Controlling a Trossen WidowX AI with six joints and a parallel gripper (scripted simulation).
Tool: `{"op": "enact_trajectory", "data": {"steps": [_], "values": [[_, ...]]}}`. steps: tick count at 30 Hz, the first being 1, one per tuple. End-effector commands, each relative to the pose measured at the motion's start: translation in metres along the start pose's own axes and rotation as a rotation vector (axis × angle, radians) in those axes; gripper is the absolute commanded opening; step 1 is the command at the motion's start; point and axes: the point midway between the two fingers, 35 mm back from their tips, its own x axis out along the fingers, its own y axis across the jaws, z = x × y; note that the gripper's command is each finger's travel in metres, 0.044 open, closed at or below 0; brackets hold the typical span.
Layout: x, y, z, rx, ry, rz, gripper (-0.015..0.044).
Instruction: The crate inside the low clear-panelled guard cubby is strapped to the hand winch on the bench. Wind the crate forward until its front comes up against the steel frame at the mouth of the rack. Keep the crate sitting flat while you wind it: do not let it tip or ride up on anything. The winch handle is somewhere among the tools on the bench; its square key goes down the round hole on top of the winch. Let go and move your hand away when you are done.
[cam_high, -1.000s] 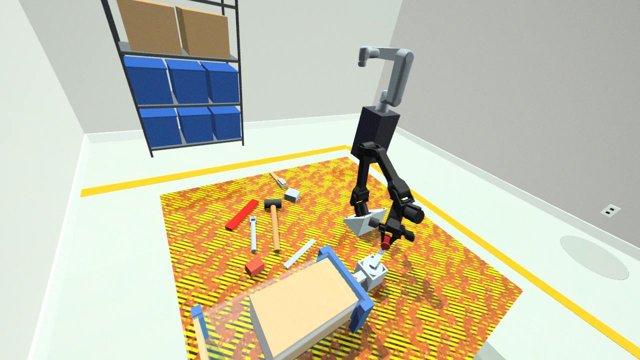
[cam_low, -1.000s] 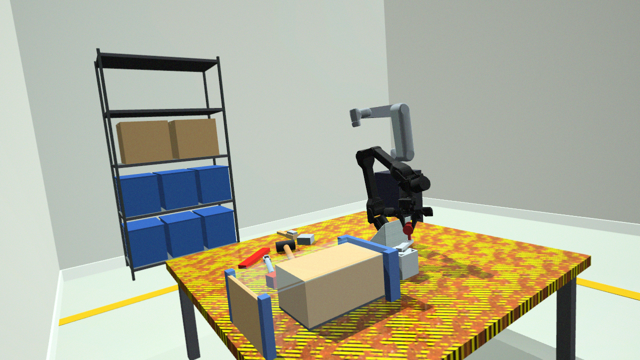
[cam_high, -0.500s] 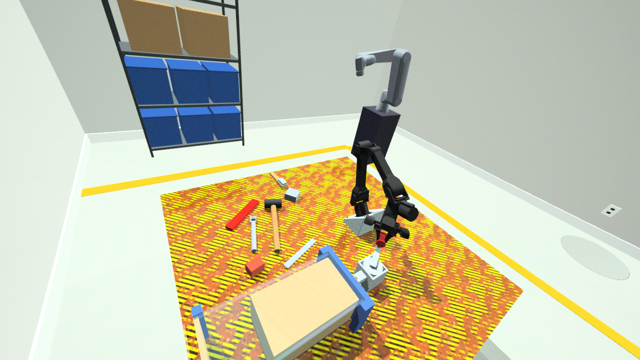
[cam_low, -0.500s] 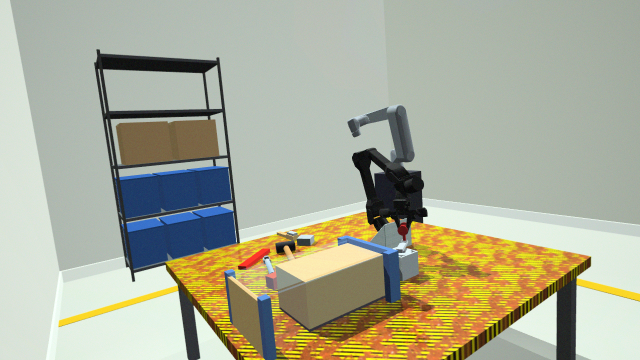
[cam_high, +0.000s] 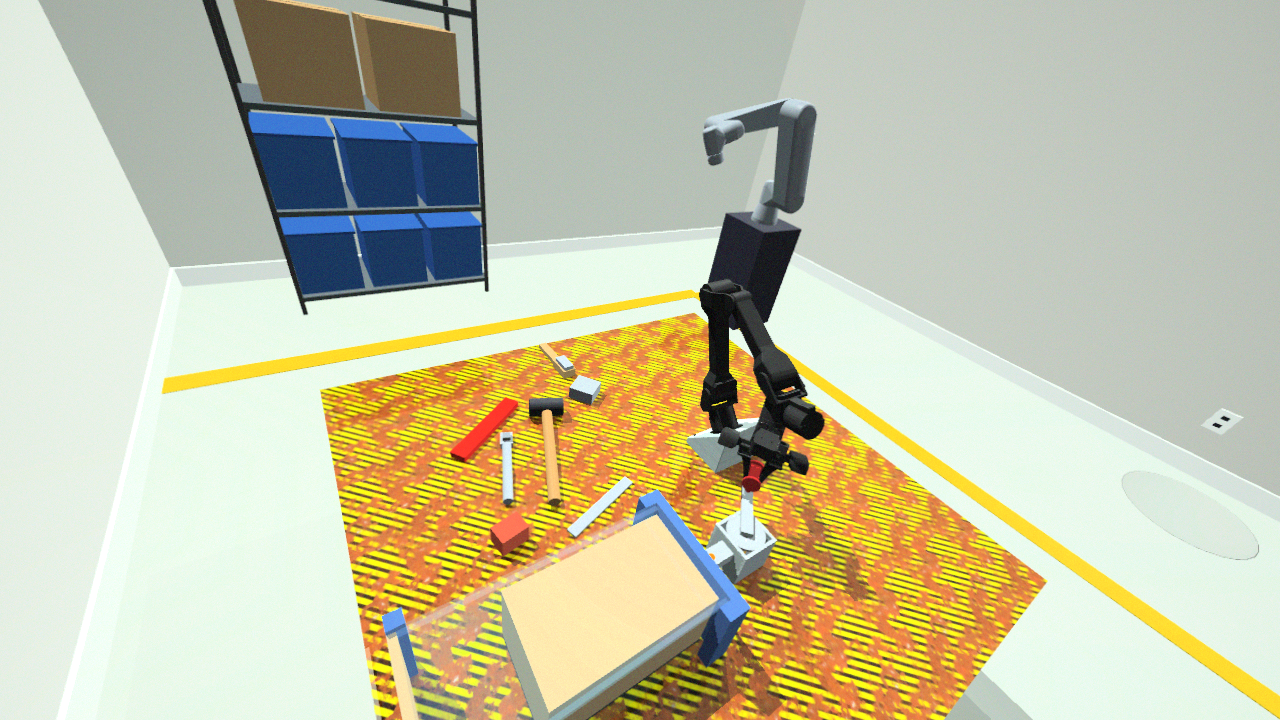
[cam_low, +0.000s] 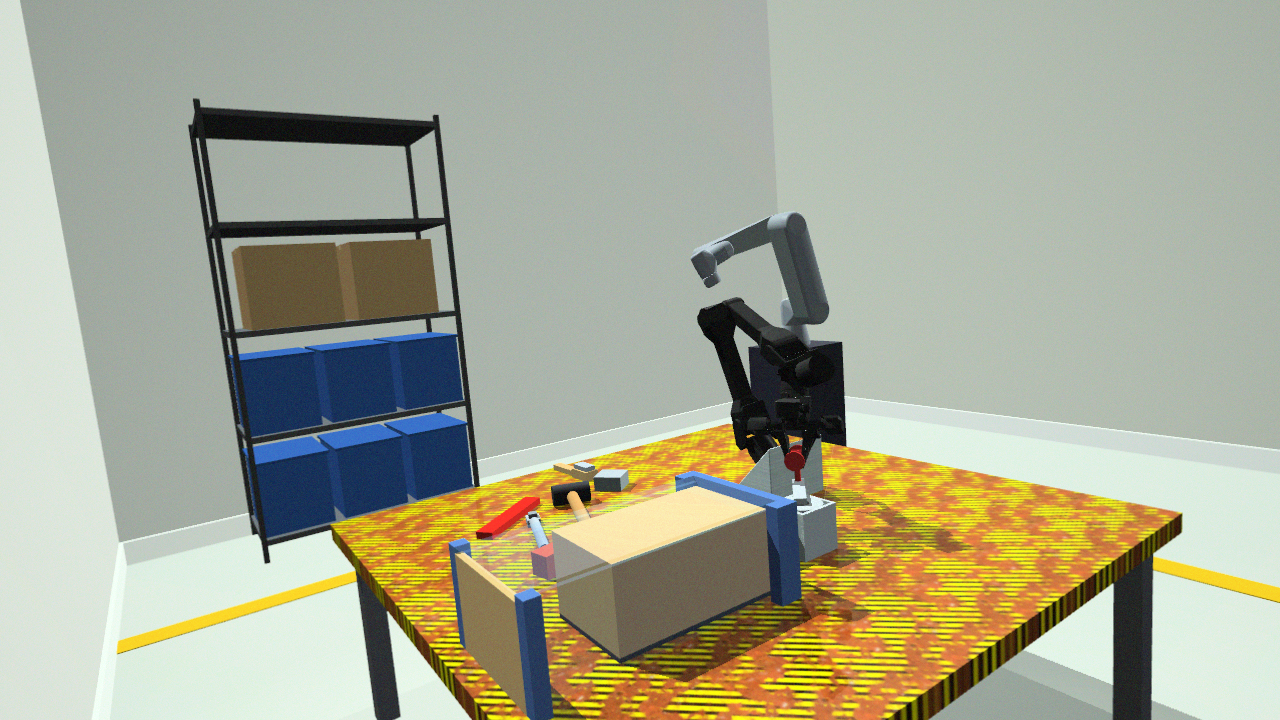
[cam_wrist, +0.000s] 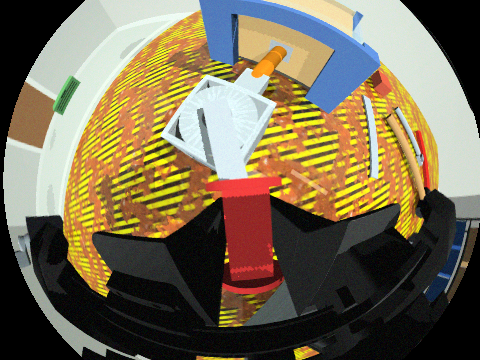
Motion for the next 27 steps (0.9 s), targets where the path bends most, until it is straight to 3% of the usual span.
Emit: {"op": "enact_trajectory", "data": {"steps": [1,27], "values": [[0.003,-0.013,0.002,-0.003,-0.006,-0.029,0.0000],[0.010,-0.045,0.019,-0.003,-0.007,-0.032,0.0000]]}}
